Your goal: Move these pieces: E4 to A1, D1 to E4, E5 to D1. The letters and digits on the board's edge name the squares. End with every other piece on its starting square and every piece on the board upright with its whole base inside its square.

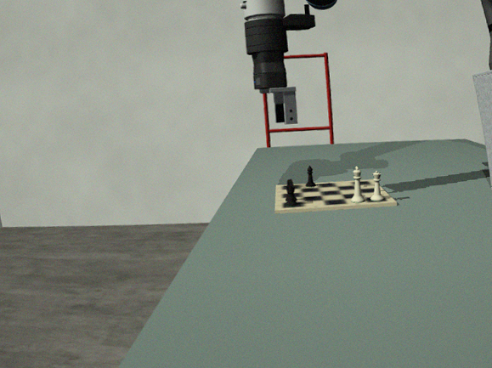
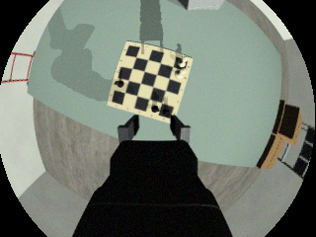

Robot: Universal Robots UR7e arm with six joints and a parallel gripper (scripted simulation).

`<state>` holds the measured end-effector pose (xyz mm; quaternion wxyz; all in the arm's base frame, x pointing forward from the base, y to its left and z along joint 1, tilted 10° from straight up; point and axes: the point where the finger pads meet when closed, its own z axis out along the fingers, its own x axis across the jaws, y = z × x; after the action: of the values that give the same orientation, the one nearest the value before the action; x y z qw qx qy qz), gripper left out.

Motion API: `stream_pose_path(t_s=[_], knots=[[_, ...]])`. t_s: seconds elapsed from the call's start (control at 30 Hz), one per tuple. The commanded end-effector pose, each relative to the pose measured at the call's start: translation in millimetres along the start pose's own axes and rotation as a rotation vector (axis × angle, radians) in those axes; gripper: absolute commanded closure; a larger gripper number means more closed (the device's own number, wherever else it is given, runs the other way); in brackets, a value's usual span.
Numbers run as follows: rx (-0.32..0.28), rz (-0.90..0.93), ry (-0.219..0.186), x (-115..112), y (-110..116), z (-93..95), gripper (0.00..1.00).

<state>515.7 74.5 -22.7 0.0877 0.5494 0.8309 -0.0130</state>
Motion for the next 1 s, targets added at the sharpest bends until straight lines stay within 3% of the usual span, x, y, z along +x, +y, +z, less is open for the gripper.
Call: stream_pose_path(t_s=[0.0, 0.43, 0.77, 0.97], knots=[[-0.002, 0.000, -0.001, -0.2, 0.5, -0.5, 0.00], [-0.002, -0.091, -0.001, -1.0, -0.7, 2.3, 0.00], [-0.002, -0.306, -0.001, -2.8, -2.8, 8.8, 0.00], [-0.002, -0.540, -0.001, -4.2, -3.9, 15.8, 0.00]])
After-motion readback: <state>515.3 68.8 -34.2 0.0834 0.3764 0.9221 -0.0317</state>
